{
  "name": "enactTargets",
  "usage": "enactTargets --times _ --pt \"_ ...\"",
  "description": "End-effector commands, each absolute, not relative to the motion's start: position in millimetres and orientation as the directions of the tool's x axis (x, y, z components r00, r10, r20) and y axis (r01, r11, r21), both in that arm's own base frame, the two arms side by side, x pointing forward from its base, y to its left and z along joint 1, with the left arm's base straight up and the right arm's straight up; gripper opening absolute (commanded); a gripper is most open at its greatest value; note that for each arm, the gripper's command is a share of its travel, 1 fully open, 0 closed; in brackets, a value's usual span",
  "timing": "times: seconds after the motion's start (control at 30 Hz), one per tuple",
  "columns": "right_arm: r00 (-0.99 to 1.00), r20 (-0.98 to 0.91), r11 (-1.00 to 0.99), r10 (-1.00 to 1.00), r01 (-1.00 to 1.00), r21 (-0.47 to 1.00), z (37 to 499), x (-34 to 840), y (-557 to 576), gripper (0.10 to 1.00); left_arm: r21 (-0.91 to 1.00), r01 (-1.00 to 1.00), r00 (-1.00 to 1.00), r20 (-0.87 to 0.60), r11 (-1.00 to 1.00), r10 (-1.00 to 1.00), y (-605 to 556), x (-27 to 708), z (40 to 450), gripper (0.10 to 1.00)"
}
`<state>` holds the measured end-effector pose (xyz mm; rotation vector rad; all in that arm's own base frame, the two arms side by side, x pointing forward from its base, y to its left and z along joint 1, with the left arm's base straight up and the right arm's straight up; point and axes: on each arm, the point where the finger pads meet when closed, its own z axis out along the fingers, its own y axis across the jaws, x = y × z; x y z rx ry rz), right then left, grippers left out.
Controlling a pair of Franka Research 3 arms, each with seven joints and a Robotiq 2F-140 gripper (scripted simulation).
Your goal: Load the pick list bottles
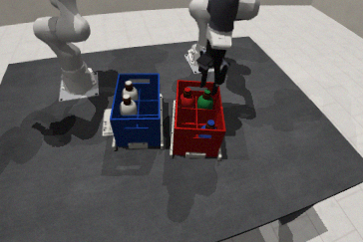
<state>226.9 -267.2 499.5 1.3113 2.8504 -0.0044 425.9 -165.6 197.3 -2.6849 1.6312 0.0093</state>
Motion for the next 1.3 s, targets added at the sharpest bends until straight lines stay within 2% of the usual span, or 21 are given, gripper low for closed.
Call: enactTargets --times 0.0,0.67,1.2,1.23,1.27 --pt "-0.648 -0.001 0.648 0.762 0.762 -0.001 499 226 -266 1.0 0.0 -0.888 0.459 0.0 -0.459 -0.888 -166 428 192 0.442" --pt "-0.648 -0.001 0.648 0.762 0.762 -0.001 499 226 -266 1.0 0.0 -0.888 0.459 0.0 -0.459 -0.888 -166 428 169 0.442" --pt "-0.648 -0.001 0.648 0.762 0.762 -0.001 499 226 -266 1.0 0.0 -0.888 0.459 0.0 -0.459 -0.888 -166 428 169 0.442" --pt "-0.648 -0.001 0.648 0.762 0.762 -0.001 499 226 -266 1.0 0.0 -0.888 0.459 0.0 -0.459 -0.888 -166 428 171 0.099" --pt "-0.648 -0.001 0.648 0.762 0.762 -0.001 499 226 -266 1.0 0.0 -0.888 0.459 0.0 -0.459 -0.888 -166 428 171 0.099"
